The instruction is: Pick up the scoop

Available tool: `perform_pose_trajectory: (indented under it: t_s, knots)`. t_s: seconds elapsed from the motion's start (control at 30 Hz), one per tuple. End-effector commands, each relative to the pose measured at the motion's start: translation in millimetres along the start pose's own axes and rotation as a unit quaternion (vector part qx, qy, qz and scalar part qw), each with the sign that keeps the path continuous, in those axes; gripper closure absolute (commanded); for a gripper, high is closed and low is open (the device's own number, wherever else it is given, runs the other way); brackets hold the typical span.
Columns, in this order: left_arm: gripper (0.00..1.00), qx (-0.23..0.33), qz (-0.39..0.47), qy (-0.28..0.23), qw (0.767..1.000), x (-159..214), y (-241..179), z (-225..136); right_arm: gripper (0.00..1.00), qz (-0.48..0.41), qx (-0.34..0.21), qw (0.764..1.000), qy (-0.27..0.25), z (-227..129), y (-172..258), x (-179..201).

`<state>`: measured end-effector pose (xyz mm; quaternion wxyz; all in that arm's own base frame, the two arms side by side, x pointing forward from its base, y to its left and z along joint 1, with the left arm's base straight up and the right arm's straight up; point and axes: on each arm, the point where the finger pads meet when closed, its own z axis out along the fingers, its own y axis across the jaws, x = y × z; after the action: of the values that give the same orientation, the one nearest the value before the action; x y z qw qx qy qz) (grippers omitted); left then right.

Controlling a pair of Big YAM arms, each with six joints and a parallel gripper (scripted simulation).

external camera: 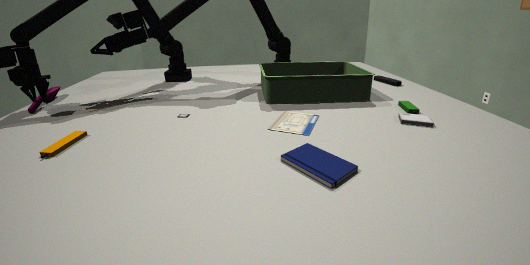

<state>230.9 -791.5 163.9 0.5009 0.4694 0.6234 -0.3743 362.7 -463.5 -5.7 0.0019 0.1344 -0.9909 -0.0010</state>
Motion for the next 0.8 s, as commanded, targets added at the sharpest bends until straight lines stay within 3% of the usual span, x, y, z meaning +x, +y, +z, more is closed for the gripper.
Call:
perform_pose_trajectory:
  t_s: [0.0,0.27,0.47,0.77]
  knots:
    - [0.00,-0.004,-0.008,-0.039,0.999,-44.2,5.7,1.8,0.74,0.001,-0.005,1.000,0.000,6.5,-6.5,0.7]
    - [0.00,-0.004,-0.008,-0.039,0.999,-44.2,5.7,1.8,1.00,0.001,0.007,1.000,-0.005,-8.7,-7.6,-1.1]
    - [0.00,-0.004,-0.008,-0.039,0.999,-44.2,5.7,1.8,1.00,0.003,0.027,1.000,-0.013,-67.8,-16.1,-5.1]
    - [0.00,-0.004,-0.008,-0.039,0.999,-44.2,5.7,1.8,1.00,0.005,0.028,0.999,-0.014,-114.5,-13.8,-4.7]
